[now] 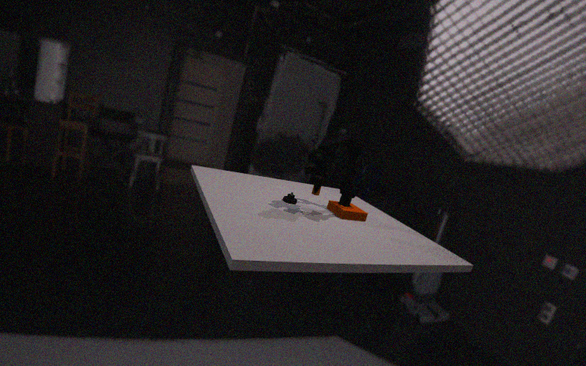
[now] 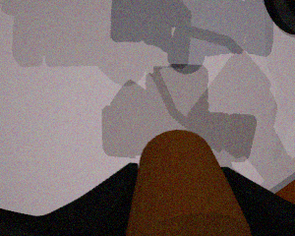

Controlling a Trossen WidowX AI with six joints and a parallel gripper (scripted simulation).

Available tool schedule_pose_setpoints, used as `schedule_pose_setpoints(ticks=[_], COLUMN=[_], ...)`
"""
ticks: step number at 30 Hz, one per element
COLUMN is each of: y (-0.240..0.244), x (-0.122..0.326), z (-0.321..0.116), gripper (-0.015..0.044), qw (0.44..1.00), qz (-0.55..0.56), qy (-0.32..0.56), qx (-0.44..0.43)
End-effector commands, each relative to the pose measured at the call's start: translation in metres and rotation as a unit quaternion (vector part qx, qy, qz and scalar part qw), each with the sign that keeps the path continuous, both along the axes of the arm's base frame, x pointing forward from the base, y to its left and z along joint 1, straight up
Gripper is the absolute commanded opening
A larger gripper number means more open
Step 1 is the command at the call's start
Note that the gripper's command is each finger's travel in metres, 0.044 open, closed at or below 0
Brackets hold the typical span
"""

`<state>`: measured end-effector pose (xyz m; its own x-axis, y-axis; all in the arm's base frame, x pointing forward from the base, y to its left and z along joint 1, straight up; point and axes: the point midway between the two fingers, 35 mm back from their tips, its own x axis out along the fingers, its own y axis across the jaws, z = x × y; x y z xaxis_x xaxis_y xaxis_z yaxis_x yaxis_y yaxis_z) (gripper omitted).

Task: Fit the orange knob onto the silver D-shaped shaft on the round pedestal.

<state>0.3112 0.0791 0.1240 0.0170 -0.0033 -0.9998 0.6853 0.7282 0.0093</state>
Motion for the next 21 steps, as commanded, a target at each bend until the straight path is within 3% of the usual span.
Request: schedule_pose_setpoints(ticks=[1, 21], y=[0.001, -0.01], x=[-0.002, -0.015], z=[0.015, 0.036], gripper=[0.0, 0.0], qw=[1.0, 0.99], qz=[-0.001, 0.001], qy=[-0.006, -0.094], qx=[0.003, 0.101])
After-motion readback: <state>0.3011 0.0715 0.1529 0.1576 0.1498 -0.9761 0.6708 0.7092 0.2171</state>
